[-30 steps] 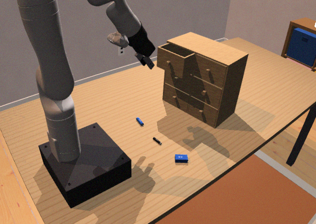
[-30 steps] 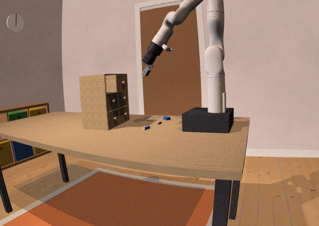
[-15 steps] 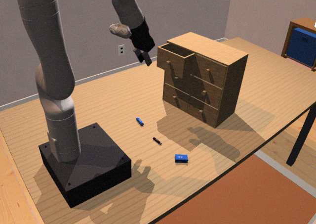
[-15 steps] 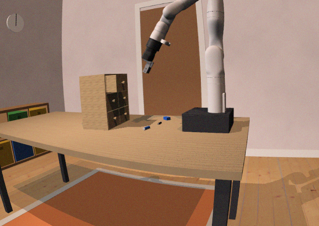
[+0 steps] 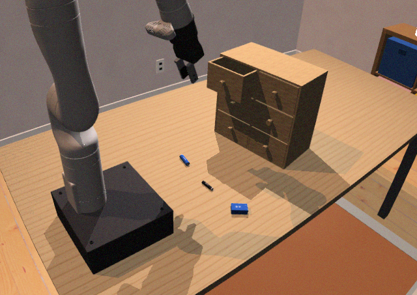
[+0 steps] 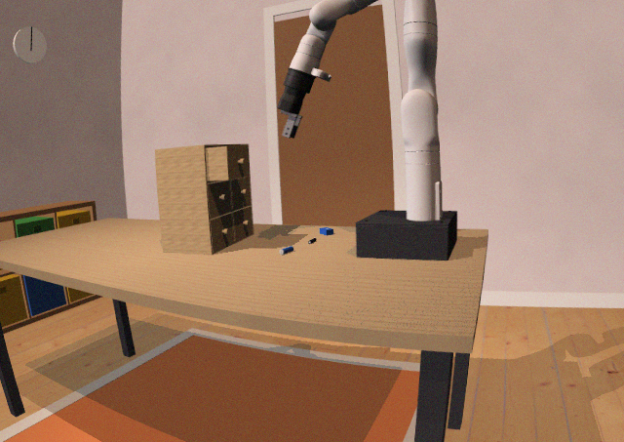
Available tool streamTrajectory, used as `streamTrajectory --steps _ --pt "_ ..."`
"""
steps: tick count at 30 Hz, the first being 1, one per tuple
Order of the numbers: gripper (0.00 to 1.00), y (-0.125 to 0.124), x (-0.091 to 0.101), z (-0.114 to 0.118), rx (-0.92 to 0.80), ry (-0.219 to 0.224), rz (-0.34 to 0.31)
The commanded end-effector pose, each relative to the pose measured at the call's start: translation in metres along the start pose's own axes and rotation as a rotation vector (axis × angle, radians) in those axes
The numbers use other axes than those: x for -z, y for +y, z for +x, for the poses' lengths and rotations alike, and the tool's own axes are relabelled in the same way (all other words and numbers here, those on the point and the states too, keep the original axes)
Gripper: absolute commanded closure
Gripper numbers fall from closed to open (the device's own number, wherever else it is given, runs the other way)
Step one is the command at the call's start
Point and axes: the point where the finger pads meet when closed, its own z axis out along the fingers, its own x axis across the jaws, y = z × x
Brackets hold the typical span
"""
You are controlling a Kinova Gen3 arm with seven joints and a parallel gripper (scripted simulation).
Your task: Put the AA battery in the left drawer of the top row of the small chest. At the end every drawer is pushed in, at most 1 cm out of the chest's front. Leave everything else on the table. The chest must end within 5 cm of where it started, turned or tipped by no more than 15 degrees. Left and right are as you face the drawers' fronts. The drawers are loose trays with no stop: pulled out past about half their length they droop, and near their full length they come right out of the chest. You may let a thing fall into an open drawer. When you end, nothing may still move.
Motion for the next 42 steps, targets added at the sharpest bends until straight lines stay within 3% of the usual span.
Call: streamTrajectory --steps 1,42 --pt "0.33 0.001 0.003 0.0 -0.003 0.003 0.027" --pt "0.33 -0.007 0.039 0.001 -0.001 0.007 0.263"
